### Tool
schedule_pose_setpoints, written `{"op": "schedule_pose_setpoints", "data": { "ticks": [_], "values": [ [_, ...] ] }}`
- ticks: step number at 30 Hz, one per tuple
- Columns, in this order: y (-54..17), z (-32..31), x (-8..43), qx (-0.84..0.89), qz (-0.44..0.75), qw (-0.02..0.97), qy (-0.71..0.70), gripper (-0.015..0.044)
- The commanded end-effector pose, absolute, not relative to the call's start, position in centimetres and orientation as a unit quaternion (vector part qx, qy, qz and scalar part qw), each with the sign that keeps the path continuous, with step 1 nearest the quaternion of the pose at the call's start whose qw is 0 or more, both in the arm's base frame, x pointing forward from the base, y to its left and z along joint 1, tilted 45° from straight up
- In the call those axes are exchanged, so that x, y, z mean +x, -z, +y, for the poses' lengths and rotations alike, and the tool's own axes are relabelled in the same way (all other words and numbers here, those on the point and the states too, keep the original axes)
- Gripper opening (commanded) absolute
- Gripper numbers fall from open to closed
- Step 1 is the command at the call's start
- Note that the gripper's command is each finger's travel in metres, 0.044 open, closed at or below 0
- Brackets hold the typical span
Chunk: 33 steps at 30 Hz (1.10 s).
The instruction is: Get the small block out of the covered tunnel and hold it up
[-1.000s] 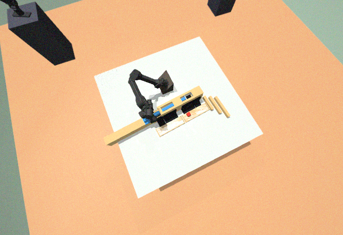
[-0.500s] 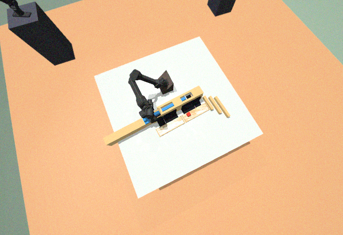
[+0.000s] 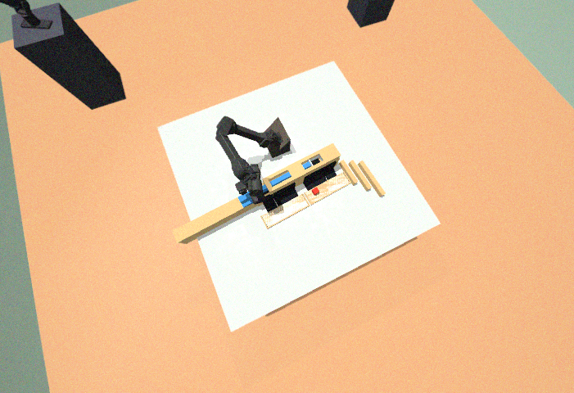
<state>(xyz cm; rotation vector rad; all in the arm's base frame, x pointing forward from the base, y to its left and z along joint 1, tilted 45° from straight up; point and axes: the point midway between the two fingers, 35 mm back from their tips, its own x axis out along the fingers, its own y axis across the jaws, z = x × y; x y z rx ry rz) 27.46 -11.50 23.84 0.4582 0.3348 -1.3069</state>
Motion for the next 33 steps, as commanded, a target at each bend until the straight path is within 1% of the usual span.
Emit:
{"op": "schedule_pose_setpoints", "data": {
  "ticks": [1, 7, 14, 16, 21, 33],
  "values": [
    [-23.9, -11.8, 27.5, 0.213, 0.150, 0.754, 0.603, 0.0105],
    [-24.4, -11.3, 27.6, 0.212, 0.160, 0.756, 0.598, 0.0263],
    [-26.7, -9.1, 27.3, 0.208, 0.204, 0.762, 0.579, 0.0440],
    [-26.0, -9.6, 27.4, 0.208, 0.193, 0.762, 0.582, 0.0440],
    [-25.0, -8.4, 27.3, 0.211, 0.210, 0.764, 0.573, 0.0440],
    [-23.9, -9.4, 27.5, 0.212, 0.211, 0.763, 0.573, 0.0440]
  ]
}}
